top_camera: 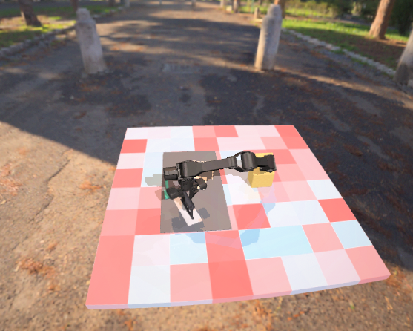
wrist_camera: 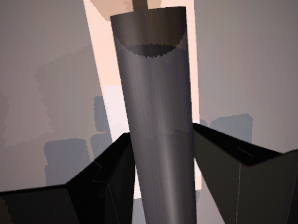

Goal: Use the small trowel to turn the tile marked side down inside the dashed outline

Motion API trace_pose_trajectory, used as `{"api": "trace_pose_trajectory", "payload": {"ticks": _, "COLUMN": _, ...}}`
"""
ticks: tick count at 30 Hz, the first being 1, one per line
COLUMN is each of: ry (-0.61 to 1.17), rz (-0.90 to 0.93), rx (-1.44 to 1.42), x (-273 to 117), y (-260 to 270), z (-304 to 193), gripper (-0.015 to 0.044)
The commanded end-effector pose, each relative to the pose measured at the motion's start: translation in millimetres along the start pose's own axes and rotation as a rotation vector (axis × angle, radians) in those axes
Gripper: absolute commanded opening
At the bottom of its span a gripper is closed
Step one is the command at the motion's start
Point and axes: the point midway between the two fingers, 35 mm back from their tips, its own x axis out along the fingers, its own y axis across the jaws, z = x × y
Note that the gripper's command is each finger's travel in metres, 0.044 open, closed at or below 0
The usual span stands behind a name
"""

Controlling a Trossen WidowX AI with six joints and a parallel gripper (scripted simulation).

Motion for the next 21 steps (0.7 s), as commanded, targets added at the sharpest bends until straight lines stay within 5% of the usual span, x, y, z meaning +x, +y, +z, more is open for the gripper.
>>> {"api": "trace_pose_trajectory", "payload": {"ticks": 1, "ry": 0.002, "rz": 0.000, "rx": 0.002, "x": 1.2, "y": -0.2, "z": 0.2, "gripper": 0.0130}}
{"api": "trace_pose_trajectory", "payload": {"ticks": 21, "ry": 0.001, "rz": -0.001, "rx": 0.249, "x": 1.2, "y": -0.2, "z": 0.3, "gripper": 0.0130}}
